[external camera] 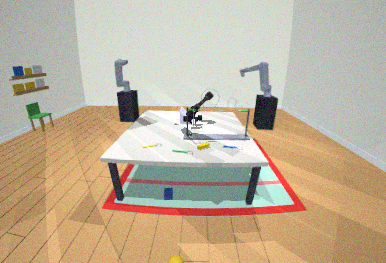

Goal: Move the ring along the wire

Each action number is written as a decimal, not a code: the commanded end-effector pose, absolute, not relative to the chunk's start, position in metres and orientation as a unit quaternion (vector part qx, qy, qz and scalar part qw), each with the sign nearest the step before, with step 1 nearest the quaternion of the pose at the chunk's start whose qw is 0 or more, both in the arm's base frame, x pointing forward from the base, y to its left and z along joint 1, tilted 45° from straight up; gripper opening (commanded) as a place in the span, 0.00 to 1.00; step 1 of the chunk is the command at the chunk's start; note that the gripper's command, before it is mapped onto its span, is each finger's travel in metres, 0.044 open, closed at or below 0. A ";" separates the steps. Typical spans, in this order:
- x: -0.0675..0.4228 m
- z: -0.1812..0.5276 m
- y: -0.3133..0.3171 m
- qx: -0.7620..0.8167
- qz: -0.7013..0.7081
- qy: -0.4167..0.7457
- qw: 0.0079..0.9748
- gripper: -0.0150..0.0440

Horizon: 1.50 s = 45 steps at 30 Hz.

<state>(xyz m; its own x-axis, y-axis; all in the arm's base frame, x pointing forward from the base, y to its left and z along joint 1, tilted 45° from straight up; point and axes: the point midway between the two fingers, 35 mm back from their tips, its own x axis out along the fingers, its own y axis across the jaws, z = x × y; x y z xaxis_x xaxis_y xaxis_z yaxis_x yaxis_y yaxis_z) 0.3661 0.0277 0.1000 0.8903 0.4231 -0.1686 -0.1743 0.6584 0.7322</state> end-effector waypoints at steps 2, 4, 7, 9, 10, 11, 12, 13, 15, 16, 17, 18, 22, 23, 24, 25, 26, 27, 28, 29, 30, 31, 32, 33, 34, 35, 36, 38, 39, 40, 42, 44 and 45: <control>0.357 0.102 0.023 0.378 0.167 0.166 0.895 0.53; 0.351 0.103 0.019 0.378 0.167 0.166 0.895 0.53; 0.341 0.105 0.015 0.378 0.166 0.167 0.895 0.53; 0.334 0.106 0.012 0.379 0.166 0.167 0.895 0.53; 0.331 0.106 0.010 0.379 0.166 0.167 0.895 0.53; 0.328 0.106 0.009 0.379 0.166 0.167 0.895 0.53; 0.325 0.107 0.008 0.379 0.166 0.167 0.895 0.53; 0.323 0.107 0.008 0.379 0.166 0.167 0.895 0.53; 0.323 0.107 0.007 0.379 0.166 0.167 0.895 0.53; 0.323 0.107 0.007 0.379 0.166 0.167 0.895 0.53; 0.323 0.107 0.007 0.379 0.166 0.167 0.895 0.53; 0.323 0.107 0.007 0.379 0.166 0.167 0.895 0.53; 0.323 0.107 0.007 0.379 0.166 0.167 0.895 0.53; 0.323 0.107 0.007 0.379 0.166 0.167 0.895 0.53; 0.323 0.107 0.007 0.379 0.166 0.167 0.895 0.53; 0.323 0.107 0.007 0.379 0.166 0.167 0.895 0.53; 0.323 0.107 0.007 0.379 0.166 0.167 0.895 0.53; 0.323 0.107 0.007 0.379 0.166 0.167 0.895 0.53; 0.323 0.107 0.007 0.379 0.166 0.167 0.895 0.53; 0.323 0.107 0.007 0.379 0.166 0.167 0.895 0.53; 0.323 0.107 0.007 0.379 0.166 0.167 0.895 0.53; 0.323 0.107 0.007 0.379 0.166 0.167 0.895 0.53; 0.322 0.108 0.006 0.380 0.164 0.166 0.895 0.57; 0.319 0.109 0.004 0.380 0.164 0.166 0.895 0.61; 0.313 0.110 0.000 0.379 0.164 0.167 0.895 0.66; 0.305 0.112 -0.004 0.379 0.163 0.167 0.895 0.70; 0.297 0.113 -0.007 0.379 0.163 0.167 0.895 0.75; 0.283 0.115 -0.013 0.380 0.163 0.167 0.895 0.84; 0.280 0.116 -0.014 0.380 0.163 0.166 0.895 0.88; 0.278 0.116 -0.014 0.380 0.164 0.166 0.895 0.93; 0.278 0.116 -0.014 0.380 0.164 0.166 0.895 1.00; 0.278 0.116 -0.014 0.380 0.164 0.166 0.895 1.00; 0.278 0.116 -0.014 0.380 0.164 0.166 0.895 1.00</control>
